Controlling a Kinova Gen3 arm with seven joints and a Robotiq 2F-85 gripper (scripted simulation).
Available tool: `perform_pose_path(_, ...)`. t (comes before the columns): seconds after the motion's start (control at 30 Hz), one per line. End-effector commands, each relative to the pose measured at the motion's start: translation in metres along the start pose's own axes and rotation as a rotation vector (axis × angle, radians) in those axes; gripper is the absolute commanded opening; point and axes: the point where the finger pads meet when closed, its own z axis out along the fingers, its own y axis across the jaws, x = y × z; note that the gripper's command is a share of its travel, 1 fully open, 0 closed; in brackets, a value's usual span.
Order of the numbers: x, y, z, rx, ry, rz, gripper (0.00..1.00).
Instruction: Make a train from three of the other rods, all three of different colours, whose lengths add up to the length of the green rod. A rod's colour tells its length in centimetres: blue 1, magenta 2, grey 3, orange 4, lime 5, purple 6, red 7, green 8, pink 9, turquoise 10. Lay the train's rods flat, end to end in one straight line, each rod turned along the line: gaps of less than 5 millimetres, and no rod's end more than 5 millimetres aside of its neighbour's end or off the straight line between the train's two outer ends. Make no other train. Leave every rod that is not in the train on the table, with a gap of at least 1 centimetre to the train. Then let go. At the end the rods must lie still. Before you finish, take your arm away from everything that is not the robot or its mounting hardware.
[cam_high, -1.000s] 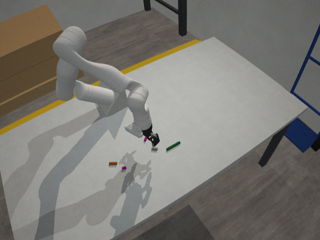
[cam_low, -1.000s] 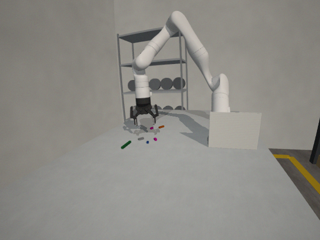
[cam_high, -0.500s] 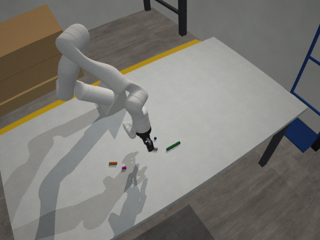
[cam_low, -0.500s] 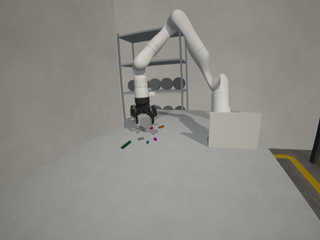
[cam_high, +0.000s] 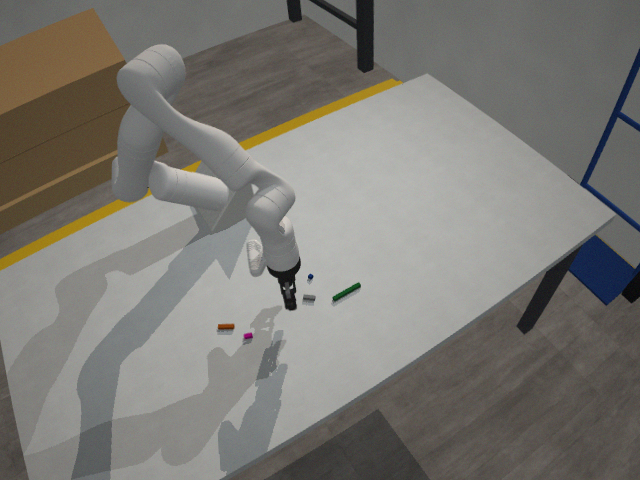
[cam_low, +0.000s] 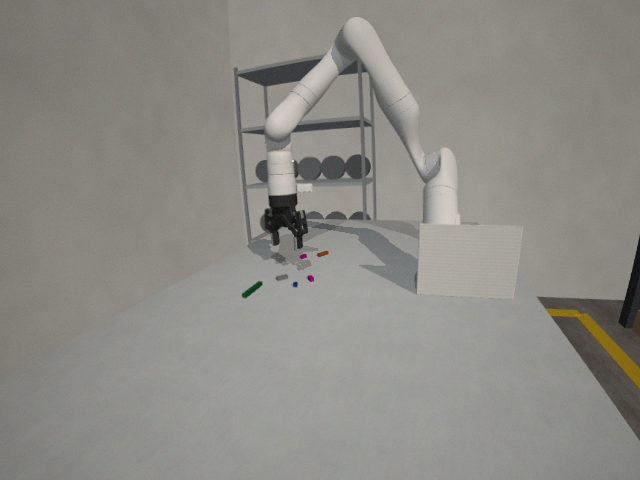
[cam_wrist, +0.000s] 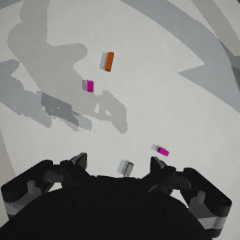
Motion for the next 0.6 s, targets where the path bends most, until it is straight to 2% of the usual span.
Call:
perform_pose_path(0.0, 0.0002, -0.0018, -0.0003, 0.005, 0.002, 0.040, 1.00)
perform_pose_path(0.57, 0.0046, -0.0105, -0.0001, 0.008, 0.002, 0.277, 1.00)
